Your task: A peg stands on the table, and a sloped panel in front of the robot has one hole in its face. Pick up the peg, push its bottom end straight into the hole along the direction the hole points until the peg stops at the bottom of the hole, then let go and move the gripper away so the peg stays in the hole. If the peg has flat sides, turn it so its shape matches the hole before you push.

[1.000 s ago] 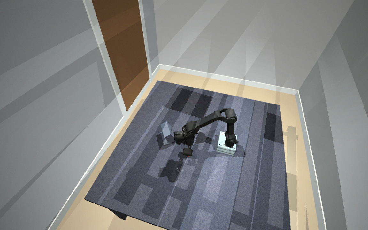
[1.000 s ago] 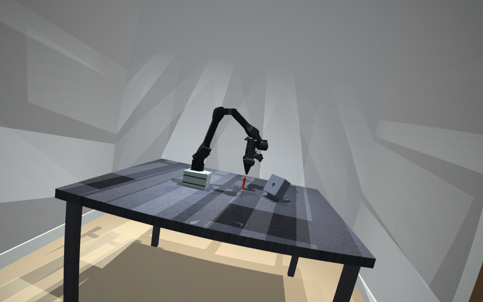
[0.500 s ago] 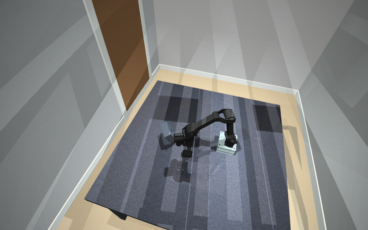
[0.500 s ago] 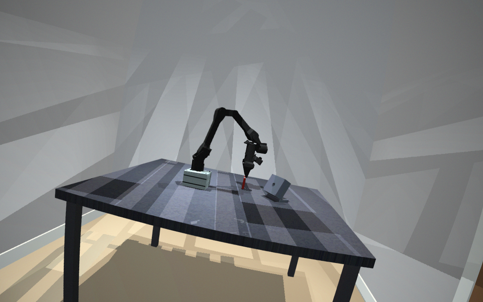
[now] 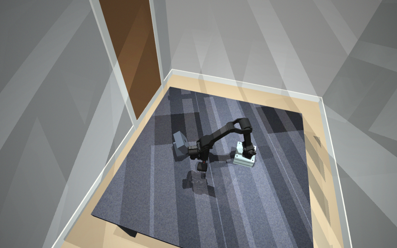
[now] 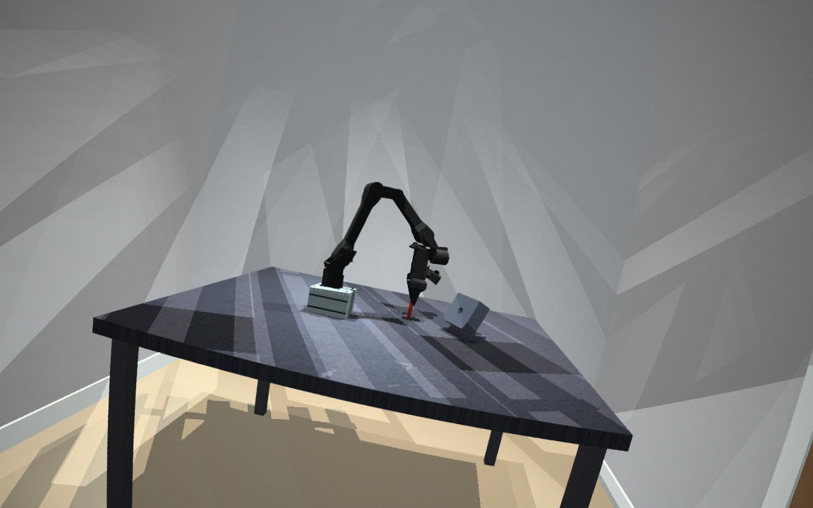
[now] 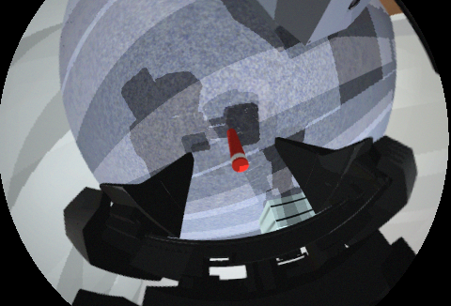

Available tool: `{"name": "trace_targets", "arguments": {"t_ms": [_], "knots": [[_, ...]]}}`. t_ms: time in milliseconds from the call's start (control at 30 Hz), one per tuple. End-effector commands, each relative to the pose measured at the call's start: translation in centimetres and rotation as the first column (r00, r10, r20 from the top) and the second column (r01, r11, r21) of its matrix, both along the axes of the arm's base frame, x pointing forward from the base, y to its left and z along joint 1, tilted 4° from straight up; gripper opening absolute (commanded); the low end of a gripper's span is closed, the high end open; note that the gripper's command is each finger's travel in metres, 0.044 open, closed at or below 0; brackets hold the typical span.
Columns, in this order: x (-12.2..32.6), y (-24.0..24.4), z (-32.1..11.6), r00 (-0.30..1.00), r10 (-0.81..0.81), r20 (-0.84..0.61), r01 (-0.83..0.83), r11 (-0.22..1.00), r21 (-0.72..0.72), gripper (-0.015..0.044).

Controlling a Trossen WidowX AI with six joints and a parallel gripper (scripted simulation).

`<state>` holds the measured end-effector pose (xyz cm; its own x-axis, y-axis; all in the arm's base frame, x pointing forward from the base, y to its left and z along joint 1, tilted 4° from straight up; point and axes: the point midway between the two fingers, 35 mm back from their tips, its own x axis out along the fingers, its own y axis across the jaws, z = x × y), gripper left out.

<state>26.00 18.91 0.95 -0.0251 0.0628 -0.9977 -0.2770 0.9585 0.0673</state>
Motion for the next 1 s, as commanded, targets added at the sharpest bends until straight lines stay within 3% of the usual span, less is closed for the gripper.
{"name": "trace_targets", "arguments": {"t_ms": [0, 333, 833, 967], "knots": [[-0.2, -0.1, -0.9, 1.000, -0.001, -0.005, 0.001, 1.000, -0.008, 0.0440], [-0.3, -0.2, -1.9, 1.000, -0.001, -0.005, 0.001, 1.000, -0.008, 0.0440], [-0.2, -0.1, -1.6, 1.000, 0.003, -0.003, -0.003, 1.000, -0.002, 0.0046], [-0.2, -0.1, -1.6, 1.000, 0.003, -0.003, -0.003, 1.000, -0.002, 0.0020]]}}
